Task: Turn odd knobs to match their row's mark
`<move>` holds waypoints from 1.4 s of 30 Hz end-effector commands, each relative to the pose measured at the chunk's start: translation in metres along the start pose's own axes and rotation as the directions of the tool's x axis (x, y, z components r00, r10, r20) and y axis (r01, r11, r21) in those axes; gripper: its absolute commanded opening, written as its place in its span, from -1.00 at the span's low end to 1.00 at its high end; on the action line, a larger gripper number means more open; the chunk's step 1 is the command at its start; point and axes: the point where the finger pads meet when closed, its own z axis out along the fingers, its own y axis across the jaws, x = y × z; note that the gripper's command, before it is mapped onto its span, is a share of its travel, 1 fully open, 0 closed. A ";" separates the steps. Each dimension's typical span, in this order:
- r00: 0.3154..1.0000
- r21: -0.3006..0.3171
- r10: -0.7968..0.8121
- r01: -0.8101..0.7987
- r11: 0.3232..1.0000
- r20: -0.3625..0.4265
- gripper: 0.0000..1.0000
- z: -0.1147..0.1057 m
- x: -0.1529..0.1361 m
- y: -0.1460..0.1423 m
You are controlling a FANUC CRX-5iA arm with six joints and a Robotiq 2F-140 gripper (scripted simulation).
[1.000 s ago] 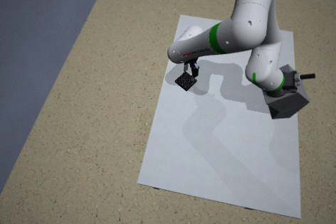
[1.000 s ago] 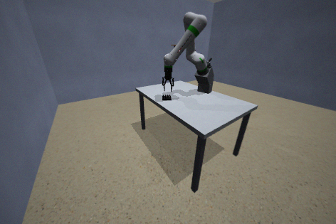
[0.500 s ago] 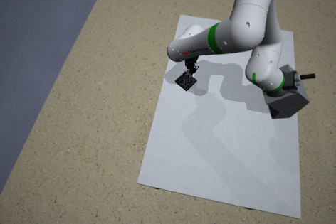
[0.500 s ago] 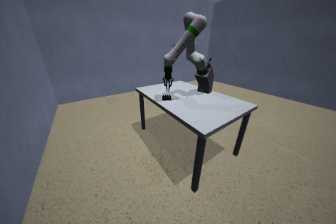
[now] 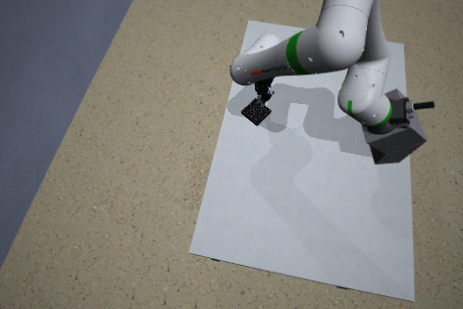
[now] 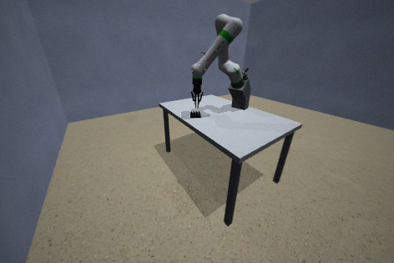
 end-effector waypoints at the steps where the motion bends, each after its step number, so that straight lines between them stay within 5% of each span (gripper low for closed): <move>1: 1.000 0.000 0.000 0.000 1.000 0.000 -0.77 0.000 0.000 0.000; 42: 1.000 0.000 0.000 0.000 1.000 0.000 -0.77 0.036 -0.002 0.001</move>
